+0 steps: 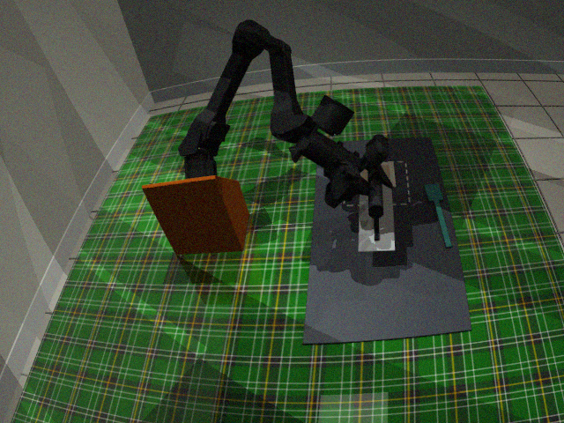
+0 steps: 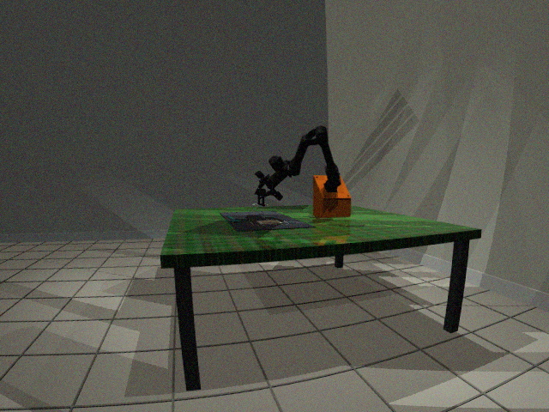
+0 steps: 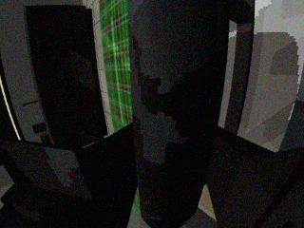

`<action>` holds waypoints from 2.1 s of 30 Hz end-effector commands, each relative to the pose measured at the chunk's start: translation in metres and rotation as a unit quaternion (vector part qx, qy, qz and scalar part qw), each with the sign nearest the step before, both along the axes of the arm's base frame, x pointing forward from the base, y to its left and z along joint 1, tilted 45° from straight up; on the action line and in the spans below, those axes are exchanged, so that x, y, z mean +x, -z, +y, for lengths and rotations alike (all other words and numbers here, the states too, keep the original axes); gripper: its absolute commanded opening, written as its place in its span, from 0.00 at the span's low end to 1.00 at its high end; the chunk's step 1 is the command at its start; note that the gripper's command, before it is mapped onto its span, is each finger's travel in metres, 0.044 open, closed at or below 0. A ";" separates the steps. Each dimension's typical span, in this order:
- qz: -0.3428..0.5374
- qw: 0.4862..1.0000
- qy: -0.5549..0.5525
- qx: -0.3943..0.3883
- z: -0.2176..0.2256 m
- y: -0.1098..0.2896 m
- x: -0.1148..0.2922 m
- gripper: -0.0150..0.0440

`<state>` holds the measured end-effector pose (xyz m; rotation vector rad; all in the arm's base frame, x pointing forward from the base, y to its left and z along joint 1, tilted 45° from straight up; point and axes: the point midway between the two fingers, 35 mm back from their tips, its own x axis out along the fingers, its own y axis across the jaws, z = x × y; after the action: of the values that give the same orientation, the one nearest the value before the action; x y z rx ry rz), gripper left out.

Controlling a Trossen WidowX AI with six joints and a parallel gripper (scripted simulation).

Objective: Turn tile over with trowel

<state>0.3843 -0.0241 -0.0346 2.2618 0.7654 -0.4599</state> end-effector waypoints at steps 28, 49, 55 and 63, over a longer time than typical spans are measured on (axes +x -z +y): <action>-0.014 1.000 0.006 -0.002 -0.040 0.002 -0.003 0.25; -0.008 1.000 0.000 -0.005 -0.026 -0.007 0.011 0.25; 0.002 1.000 -0.008 -0.013 0.008 -0.027 0.037 0.25; 0.012 1.000 -0.008 -0.021 0.060 -0.061 0.063 0.25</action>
<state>0.4355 0.0234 0.0090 2.2139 0.8078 -0.4980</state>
